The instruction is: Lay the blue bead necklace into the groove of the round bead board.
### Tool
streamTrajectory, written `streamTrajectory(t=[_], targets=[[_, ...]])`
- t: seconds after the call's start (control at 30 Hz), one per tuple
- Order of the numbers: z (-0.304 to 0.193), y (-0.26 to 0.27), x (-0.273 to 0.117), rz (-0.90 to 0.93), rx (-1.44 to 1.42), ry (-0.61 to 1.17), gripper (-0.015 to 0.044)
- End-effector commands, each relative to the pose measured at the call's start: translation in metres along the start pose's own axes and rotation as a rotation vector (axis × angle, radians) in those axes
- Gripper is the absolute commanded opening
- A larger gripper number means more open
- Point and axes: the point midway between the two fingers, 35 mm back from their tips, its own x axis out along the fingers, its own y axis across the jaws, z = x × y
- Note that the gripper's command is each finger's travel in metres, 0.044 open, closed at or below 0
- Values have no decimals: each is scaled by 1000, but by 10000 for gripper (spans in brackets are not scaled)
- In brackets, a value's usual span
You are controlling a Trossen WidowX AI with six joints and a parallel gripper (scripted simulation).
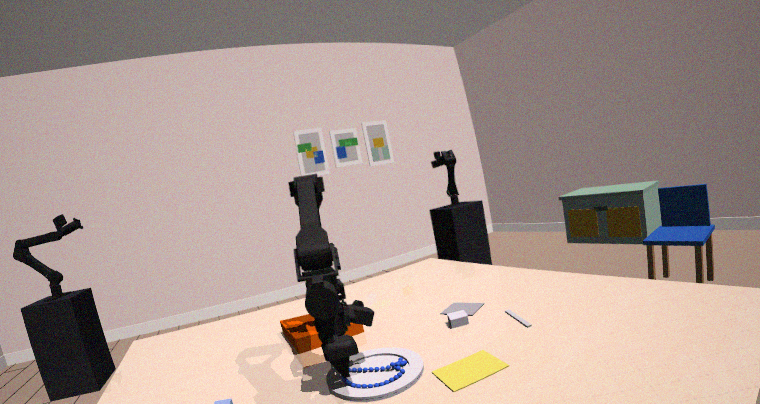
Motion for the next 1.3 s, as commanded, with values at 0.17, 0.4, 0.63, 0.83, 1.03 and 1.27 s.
streamTrajectory(t=[0.17,0.4,0.63,0.83,1.03,1.27], targets=[[0,0,-5,0,-6,2,440],[0,0,-5,0,-6,2,440],[0,0,-5,0,-6,2,440],[0,0,-5,0,-6,2,440],[9,-6,-32,-1,69,1,282],[11,-7,-29,-1,80,1,120]])
